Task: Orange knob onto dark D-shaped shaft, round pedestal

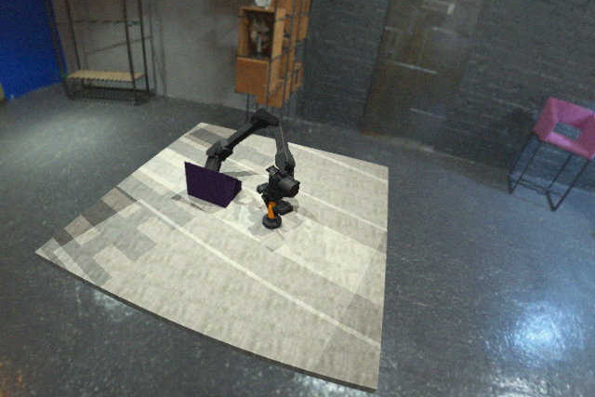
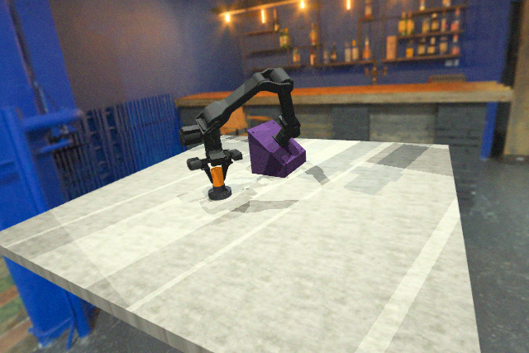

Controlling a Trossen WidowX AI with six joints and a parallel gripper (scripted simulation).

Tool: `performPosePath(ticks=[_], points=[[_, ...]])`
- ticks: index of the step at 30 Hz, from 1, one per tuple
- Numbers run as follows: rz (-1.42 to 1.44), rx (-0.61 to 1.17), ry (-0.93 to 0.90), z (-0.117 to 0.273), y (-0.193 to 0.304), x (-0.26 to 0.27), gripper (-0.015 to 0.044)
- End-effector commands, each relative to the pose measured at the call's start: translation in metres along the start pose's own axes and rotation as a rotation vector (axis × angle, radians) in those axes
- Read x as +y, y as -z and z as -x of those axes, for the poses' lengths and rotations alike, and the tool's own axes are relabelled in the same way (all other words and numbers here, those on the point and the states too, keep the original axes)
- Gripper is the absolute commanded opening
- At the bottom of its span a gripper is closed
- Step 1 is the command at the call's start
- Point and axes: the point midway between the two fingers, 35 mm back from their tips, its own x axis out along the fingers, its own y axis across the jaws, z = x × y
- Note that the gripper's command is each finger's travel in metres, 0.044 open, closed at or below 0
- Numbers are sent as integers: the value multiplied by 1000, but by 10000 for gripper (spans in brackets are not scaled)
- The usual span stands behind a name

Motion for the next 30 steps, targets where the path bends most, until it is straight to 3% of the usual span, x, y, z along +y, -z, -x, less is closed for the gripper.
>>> performPosePath(ticks=[1,9,16,22,30], points=[[3,0,0,0,0,0,236],[3,0,0,0,0,0,440],[2,0,0,3,0,0,440],[-1,3,2,93,1,-1,440],[-1,3,2,96,1,-3,440]])
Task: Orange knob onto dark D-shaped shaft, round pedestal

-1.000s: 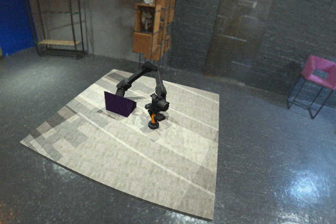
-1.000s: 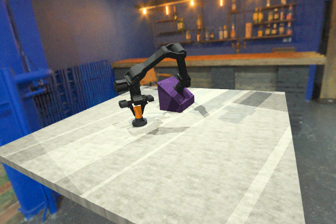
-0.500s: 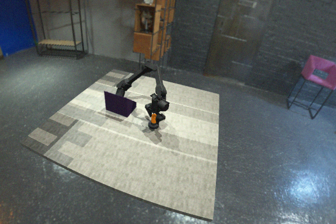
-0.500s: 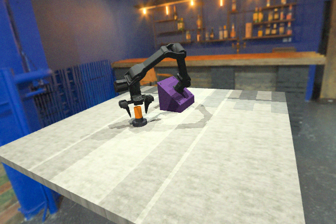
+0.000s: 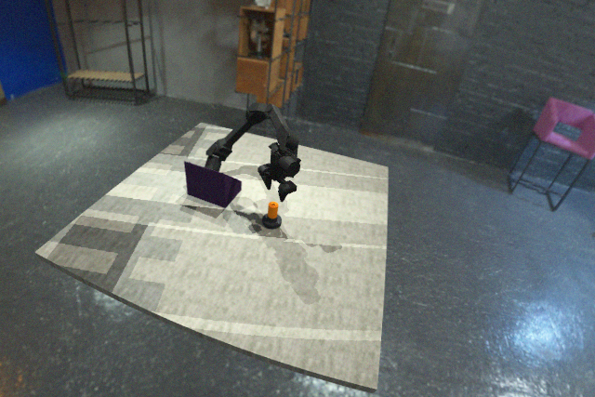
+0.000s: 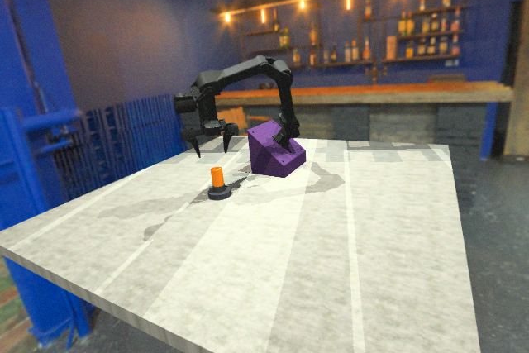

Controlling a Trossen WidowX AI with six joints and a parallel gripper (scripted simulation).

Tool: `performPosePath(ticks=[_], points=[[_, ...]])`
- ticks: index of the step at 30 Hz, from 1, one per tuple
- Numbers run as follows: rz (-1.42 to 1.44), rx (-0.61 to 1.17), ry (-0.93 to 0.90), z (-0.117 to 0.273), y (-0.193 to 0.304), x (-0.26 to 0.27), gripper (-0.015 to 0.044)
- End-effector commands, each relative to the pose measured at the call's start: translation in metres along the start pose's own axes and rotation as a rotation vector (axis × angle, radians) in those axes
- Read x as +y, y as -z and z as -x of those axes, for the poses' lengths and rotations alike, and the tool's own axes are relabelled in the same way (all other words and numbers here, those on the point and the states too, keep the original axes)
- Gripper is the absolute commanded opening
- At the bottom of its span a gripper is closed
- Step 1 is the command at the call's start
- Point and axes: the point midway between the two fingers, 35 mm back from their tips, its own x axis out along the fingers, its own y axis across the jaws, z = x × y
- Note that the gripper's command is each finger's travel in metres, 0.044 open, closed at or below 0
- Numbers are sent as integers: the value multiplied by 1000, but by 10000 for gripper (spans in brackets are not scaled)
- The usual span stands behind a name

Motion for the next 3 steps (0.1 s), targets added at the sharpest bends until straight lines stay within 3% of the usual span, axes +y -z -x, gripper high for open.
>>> performPosePath(ticks=[1,3], points=[[3,9,-21,-4,0,1,440],[3,9,-21,-4,0,1,440]])
